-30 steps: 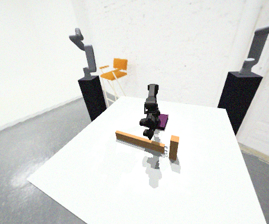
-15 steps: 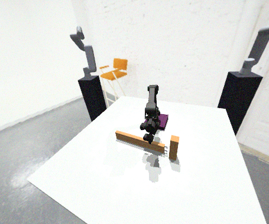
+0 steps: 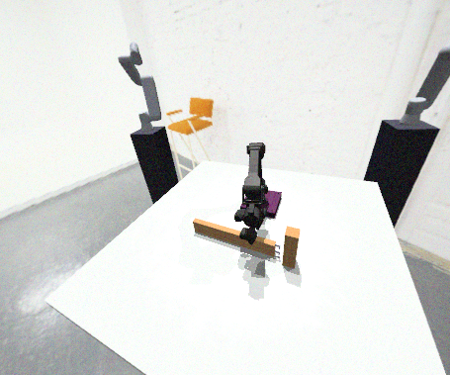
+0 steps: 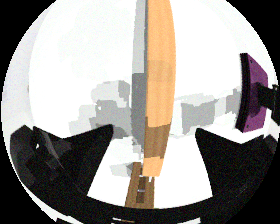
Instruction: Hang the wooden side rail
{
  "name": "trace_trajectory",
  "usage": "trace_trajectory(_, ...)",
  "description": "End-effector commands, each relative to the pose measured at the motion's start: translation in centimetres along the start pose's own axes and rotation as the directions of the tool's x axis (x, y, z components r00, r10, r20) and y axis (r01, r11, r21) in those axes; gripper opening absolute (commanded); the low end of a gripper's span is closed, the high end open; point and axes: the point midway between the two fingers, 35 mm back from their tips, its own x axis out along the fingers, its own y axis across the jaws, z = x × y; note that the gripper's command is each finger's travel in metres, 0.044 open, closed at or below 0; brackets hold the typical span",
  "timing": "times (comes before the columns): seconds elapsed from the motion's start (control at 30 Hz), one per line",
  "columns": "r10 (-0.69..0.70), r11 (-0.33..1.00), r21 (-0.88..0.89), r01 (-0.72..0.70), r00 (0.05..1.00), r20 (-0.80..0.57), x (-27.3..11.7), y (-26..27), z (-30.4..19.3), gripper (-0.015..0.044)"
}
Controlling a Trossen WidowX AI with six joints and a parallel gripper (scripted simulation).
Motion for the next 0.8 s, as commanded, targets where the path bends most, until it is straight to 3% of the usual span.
trace_trajectory(0.0,-0.008,1.000,0.000,0.008,1.000,0.010,1.0,-0.1,0.1,0.0440)
trace_trajectory(0.77,-0.008,1.000,0.000,0.008,1.000,0.010,4.7,-0.2,0.2,0.0440)
